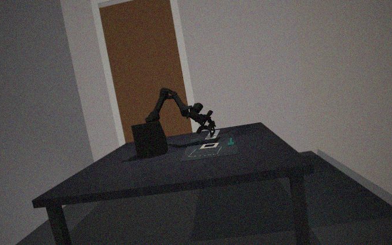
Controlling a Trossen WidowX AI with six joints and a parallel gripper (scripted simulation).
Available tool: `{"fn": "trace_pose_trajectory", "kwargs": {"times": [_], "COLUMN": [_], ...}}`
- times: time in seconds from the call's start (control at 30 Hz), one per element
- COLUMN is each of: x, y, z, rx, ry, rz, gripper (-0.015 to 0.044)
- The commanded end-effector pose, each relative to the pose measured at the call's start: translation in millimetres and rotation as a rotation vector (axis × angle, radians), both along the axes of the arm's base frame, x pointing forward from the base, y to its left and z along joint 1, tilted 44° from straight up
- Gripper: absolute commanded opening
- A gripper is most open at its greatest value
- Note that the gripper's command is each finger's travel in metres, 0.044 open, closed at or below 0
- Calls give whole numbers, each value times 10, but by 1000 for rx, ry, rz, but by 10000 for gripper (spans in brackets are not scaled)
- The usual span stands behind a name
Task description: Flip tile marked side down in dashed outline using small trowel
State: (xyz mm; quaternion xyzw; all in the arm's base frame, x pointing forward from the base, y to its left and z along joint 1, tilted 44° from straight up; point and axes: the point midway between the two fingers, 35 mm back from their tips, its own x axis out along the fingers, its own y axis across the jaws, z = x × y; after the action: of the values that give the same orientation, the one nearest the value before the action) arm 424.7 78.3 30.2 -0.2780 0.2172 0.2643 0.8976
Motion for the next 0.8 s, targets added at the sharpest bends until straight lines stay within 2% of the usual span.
{"fn": "trace_pose_trajectory", "kwargs": {"times": [0.0, 0.77], "x": [25, 72], "y": [-45, 183], "z": [-7, -296], "rx": [-1, 0], "ry": [-16, -16], "rz": [-1, -1], "gripper": [0, 0]}}
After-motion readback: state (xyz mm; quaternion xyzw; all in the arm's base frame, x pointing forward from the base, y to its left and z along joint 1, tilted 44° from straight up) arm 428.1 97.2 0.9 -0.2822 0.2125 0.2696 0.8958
